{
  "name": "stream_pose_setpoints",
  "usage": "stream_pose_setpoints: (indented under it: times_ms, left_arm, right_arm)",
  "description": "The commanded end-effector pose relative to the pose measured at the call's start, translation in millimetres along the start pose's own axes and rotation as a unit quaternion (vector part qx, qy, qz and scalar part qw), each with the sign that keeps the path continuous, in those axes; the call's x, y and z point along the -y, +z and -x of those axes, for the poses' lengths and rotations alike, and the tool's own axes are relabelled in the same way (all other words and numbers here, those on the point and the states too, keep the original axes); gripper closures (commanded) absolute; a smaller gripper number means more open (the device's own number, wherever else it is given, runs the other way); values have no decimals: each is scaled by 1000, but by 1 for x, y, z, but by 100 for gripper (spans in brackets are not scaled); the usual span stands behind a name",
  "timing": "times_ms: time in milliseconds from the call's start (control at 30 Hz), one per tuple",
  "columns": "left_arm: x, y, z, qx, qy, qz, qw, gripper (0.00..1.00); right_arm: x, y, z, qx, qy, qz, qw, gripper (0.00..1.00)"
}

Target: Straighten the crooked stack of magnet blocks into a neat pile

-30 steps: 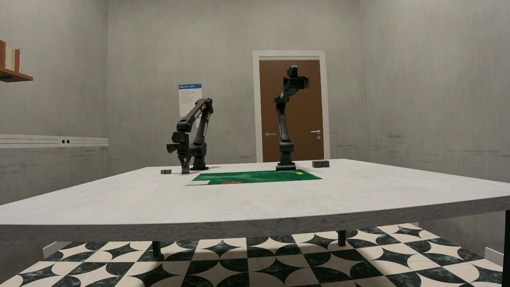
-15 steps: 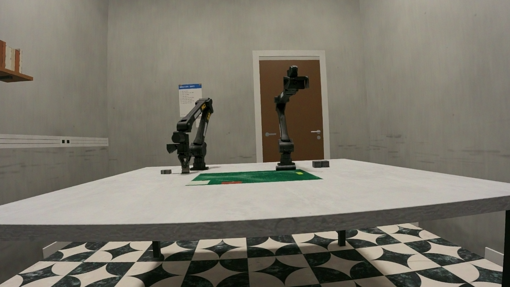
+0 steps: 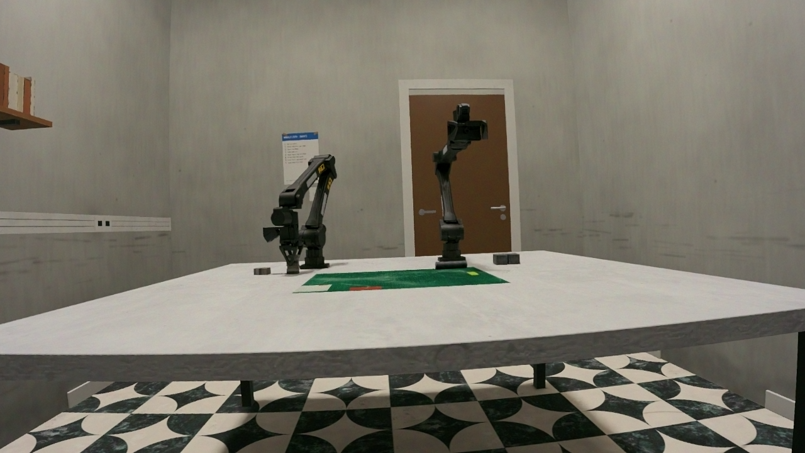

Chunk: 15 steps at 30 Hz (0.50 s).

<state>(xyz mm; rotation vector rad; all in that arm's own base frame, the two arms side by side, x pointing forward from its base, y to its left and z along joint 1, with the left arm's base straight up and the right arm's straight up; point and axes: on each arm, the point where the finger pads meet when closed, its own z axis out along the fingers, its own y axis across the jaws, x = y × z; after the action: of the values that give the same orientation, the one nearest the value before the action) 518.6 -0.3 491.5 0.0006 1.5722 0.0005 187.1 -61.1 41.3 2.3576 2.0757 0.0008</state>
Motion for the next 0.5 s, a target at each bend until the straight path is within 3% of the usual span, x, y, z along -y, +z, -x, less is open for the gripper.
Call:
stream_pose_setpoints:
  times_ms: [0,100,200,467]
  left_arm:
    - [2,-1,26,24,-8,-2,1000,0]
    - [2,-1,26,24,-8,-2,1000,0]
    - [2,-1,26,24,-8,-2,1000,0]
    - [2,-1,26,24,-8,-2,1000,0]
  right_arm:
    - [-15,-13,3,3,1,13,1000,40]
    - [-15,-13,3,3,1,13,1000,40]
    - [-23,-38,6,7,0,30,1000,40]
    - [2,-9,1,-1,2,-7,1000,40]
